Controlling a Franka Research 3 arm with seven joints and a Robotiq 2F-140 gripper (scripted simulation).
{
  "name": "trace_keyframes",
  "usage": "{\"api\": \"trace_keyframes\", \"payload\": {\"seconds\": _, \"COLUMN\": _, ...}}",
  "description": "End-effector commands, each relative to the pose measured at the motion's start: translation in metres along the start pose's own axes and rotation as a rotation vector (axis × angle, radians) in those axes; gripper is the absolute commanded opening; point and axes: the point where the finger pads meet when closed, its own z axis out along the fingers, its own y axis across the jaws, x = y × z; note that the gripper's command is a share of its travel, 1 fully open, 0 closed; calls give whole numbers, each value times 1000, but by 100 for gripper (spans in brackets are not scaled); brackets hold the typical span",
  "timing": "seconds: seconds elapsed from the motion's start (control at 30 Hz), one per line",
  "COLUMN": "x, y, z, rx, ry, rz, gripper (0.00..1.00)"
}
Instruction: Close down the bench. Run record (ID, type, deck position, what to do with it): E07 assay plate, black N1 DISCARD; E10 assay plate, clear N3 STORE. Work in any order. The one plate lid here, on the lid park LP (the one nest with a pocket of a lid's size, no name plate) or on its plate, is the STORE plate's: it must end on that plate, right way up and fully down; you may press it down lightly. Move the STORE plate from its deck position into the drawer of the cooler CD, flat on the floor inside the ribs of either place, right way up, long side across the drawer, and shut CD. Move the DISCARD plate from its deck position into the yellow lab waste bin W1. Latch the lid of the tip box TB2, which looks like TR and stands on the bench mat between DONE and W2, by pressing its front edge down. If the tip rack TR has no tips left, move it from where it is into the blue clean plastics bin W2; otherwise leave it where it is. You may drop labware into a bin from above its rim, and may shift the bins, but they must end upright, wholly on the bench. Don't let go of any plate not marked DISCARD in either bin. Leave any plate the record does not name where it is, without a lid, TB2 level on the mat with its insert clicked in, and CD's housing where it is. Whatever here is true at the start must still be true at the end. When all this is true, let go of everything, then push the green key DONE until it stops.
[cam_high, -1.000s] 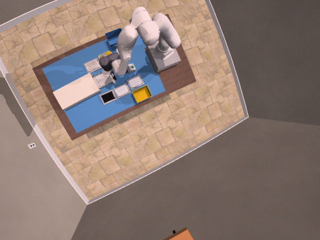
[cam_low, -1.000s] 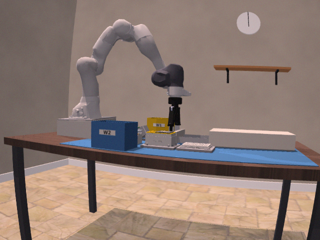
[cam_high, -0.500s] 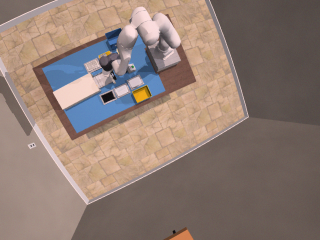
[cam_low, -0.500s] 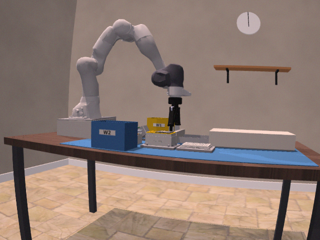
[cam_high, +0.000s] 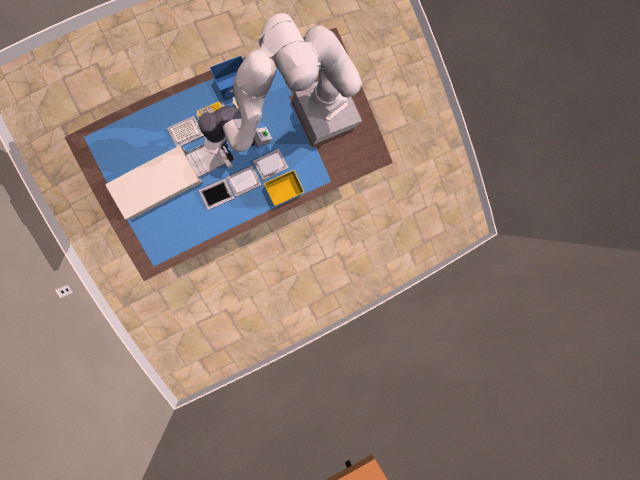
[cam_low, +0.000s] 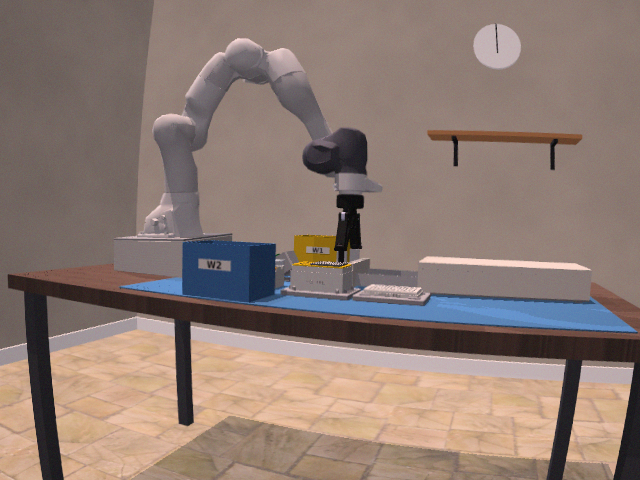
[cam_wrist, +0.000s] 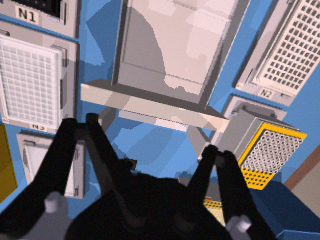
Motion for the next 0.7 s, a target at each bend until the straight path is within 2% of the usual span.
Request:
{"api": "trace_keyframes", "payload": {"seconds": 0.0, "x": -1, "y": 0, "z": 0, "rx": 1, "ry": -2, "rz": -2, "gripper": 87}}
{"api": "trace_keyframes", "payload": {"seconds": 0.67, "x": -1, "y": 0, "z": -20, "rx": 1, "ry": -2, "rz": -2, "gripper": 87}}
